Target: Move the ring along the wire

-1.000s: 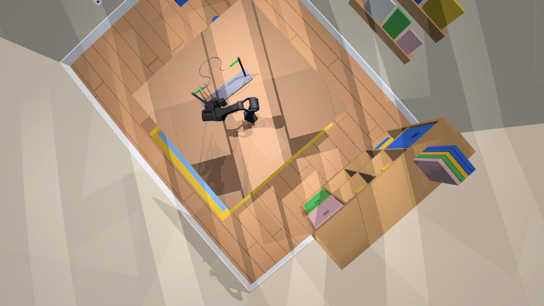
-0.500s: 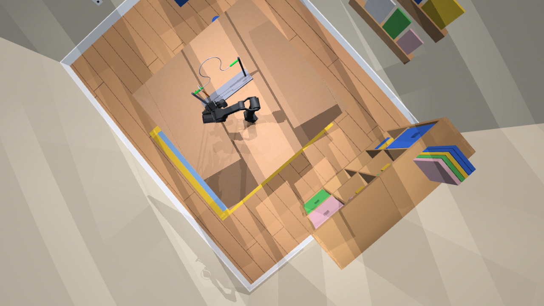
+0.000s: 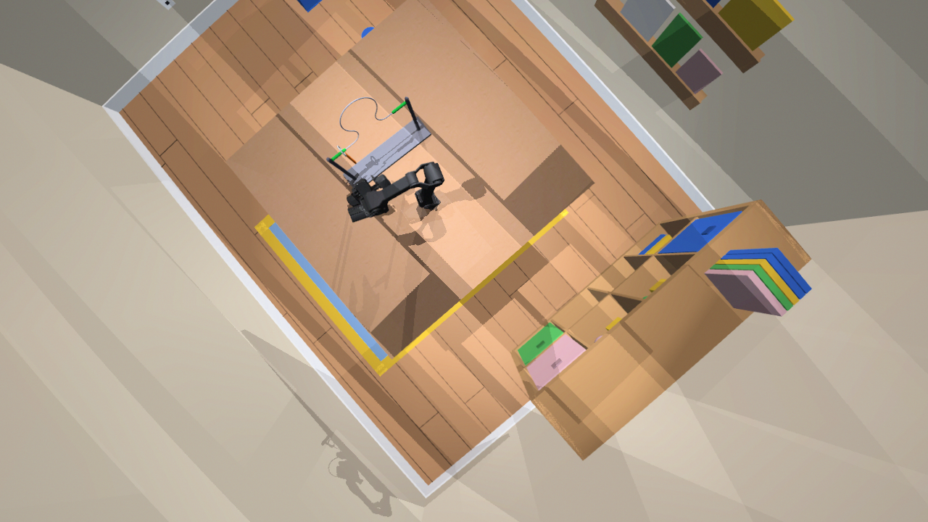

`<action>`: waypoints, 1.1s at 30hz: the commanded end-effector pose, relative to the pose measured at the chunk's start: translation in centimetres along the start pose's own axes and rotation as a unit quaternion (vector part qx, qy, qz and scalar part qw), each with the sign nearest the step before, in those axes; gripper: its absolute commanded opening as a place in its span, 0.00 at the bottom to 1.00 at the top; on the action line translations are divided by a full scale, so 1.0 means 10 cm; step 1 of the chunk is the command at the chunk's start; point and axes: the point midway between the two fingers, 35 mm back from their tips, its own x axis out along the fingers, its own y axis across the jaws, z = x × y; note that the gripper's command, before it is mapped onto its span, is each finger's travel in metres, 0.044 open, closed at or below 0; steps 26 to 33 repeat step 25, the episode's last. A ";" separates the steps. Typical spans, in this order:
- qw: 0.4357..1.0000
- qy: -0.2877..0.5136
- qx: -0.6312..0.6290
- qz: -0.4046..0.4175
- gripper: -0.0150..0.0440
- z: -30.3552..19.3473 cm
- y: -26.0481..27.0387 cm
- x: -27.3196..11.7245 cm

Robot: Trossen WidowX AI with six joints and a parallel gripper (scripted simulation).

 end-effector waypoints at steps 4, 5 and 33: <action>1.000 -0.003 0.002 -0.001 1.00 0.02 -0.01 -0.08; 1.000 -0.003 0.002 -0.001 1.00 0.02 -0.01 -0.08; 1.000 -0.003 0.002 -0.001 1.00 0.02 -0.01 -0.08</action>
